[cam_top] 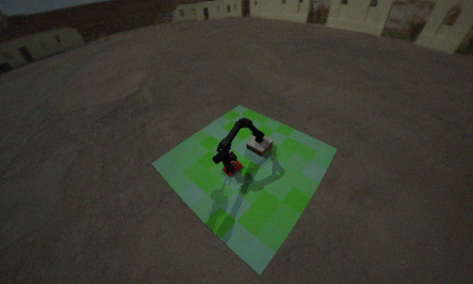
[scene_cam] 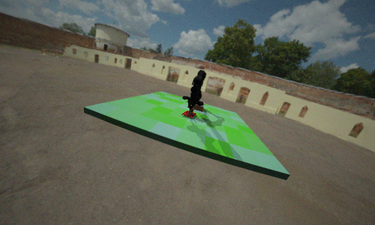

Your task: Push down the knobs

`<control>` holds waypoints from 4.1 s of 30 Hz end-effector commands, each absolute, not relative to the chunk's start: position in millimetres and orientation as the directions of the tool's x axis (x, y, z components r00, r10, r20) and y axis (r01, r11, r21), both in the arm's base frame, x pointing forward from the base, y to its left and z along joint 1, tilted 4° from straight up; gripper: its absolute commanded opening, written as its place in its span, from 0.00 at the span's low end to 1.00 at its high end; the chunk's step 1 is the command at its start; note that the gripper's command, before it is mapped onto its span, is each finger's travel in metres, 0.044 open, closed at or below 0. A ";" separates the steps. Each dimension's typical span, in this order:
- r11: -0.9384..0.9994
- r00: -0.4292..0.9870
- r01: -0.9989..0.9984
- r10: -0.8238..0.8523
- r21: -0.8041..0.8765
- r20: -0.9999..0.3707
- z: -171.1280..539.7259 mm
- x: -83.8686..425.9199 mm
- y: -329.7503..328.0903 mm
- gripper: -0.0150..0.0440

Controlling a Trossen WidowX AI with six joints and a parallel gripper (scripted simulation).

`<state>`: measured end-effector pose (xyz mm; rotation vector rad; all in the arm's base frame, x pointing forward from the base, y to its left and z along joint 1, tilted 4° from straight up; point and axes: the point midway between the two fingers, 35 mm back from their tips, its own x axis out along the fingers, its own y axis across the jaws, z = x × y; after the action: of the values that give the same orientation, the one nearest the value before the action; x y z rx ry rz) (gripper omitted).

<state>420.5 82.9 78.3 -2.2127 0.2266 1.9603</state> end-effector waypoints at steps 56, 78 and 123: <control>-0.974 0.114 -0.223 0.007 -0.033 -0.993 69.1 422.1 83.9 0.25; -0.974 0.114 -0.223 0.007 -0.033 -0.993 67.6 422.3 83.9 0.25; -0.974 0.099 -0.225 0.003 -0.026 -0.995 96.3 252.0 49.1 1.00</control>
<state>278.5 53.9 103.2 -2.2002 0.2313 1.9795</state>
